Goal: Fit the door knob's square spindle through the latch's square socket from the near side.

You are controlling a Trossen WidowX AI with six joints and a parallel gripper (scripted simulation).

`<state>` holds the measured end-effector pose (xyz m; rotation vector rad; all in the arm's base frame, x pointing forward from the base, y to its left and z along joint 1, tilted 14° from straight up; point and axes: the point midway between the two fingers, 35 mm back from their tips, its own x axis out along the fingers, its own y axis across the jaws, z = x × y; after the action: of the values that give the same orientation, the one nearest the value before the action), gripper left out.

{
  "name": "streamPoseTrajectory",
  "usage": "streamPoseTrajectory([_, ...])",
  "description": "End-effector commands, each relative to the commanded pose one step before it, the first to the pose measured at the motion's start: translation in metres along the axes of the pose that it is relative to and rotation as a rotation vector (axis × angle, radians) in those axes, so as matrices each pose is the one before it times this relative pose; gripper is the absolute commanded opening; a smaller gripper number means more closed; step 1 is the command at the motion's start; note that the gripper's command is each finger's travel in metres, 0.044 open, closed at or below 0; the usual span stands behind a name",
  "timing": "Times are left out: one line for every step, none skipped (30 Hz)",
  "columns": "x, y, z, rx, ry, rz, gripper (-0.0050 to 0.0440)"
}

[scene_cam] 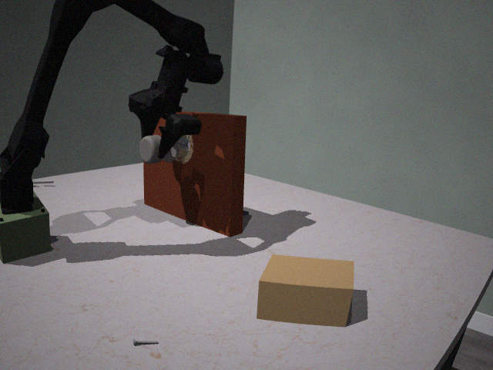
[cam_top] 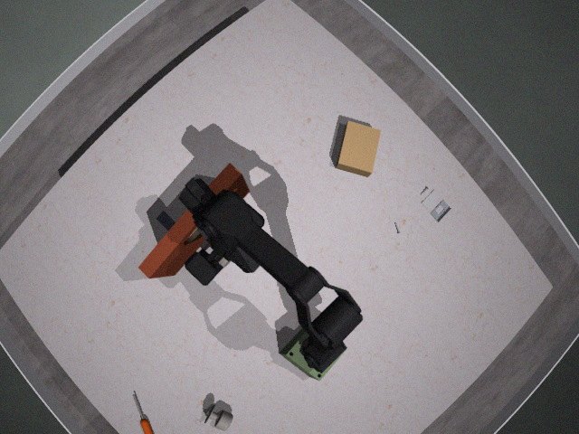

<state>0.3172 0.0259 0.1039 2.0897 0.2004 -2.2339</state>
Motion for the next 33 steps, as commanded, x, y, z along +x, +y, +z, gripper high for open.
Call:
streamPoseTrajectory([-0.00389,-0.00082,-0.0061,-0.00056,0.01277,0.00054,0.0])
streamPoseTrajectory([-0.00005,0.0,-0.00076,0.0,0.0,0.0,0.0])
streamPoseTrajectory([-0.00005,0.0,-0.00076,0.0,0.0,0.0,0.0])
streamPoseTrajectory([-0.00005,0.0,-0.00076,0.0,0.0,0.0,0.0])
streamPoseTrajectory([-0.00005,0.0,-0.00076,0.0,0.0,0.0,0.0])
streamPoseTrajectory([-0.00005,0.0,-0.00076,0.0,0.0,0.0,0.0])
streamPoseTrajectory([0.0,0.0,0.0,0.0,0.0,0.0,0.0])
streamPoseTrajectory([0.0,0.0,0.0,0.0,0.0,0.0,0.0])
streamPoseTrajectory([-0.00005,0.0,-0.00076,0.0,0.0,0.0,0.0])
streamPoseTrajectory([-0.00005,0.0,-0.00076,0.0,0.0,0.0,0.0])
streamPoseTrajectory([-0.00005,0.0,-0.00076,0.0,0.0,0.0,0.0])
streamPoseTrajectory([-0.00005,0.0,-0.00076,0.0,0.0,0.0,0.0])
streamPoseTrajectory([-0.00005,0.0,-0.00076,0.0,0.0,0.0,0.0])
streamPoseTrajectory([-0.00005,0.0,-0.00076,0.0,0.0,0.0,0.0])
streamPoseTrajectory([-0.00005,0.0,-0.00076,0.0,0.0,0.0,0.0])
streamPoseTrajectory([-0.00005,0.0,-0.00076,0.0,0.0,0.0,0.0])
streamPoseTrajectory([-0.00005,0.0,-0.00076,0.0,0.0,0.0,0.0])
streamPoseTrajectory([-0.00005,-0.00001,-0.00076,0.0,0.0,0.0,0.0])
streamPoseTrajectory([-0.00005,-0.00001,-0.00076,0.0,0.0,0.0,0.0])
streamPoseTrajectory([-0.00005,-0.00001,-0.00076,0.0,0.0,0.0,0.0])
streamPoseTrajectory([-0.00005,-0.00001,-0.00076,0.0,0.0,0.0,0.0])
streamPoseTrajectory([-0.00006,-0.00001,-0.00076,0.0,0.0,0.0,0.0])
streamPoseTrajectory([-0.00005,-0.00001,-0.00076,0.0,0.0,0.0,0.0])
streamPoseTrajectory([0.0,0.0,0.0,0.0,0.0,0.0,0.0])
streamPoseTrajectory([0.0,0.0,0.0,0.0,0.0,0.0,0.0])
streamPoseTrajectory([-0.00006,-0.00001,-0.00076,0.0,0.0,0.0,0.0])
streamPoseTrajectory([-0.00006,-0.00001,-0.00076,0.0,0.0,0.0,0.0])
streamPoseTrajectory([-0.00006,-0.00001,-0.00076,0.0,0.0,0.0,0.0])
streamPoseTrajectory([-0.00006,-0.00001,-0.00076,0.0,0.0,0.0,0.0])
streamPoseTrajectory([-0.00006,-0.00001,-0.00076,0.0,0.0,0.0,0.0])
streamPoseTrajectory([-0.00006,-0.00001,-0.00076,0.0,0.0,0.0,0.0])
streamPoseTrajectory([-0.00006,-0.00001,-0.00076,0.0,0.0,0.0,0.0])
streamPoseTrajectory([-0.00006,-0.00001,-0.00076,0.0,0.0,0.0,0.0])
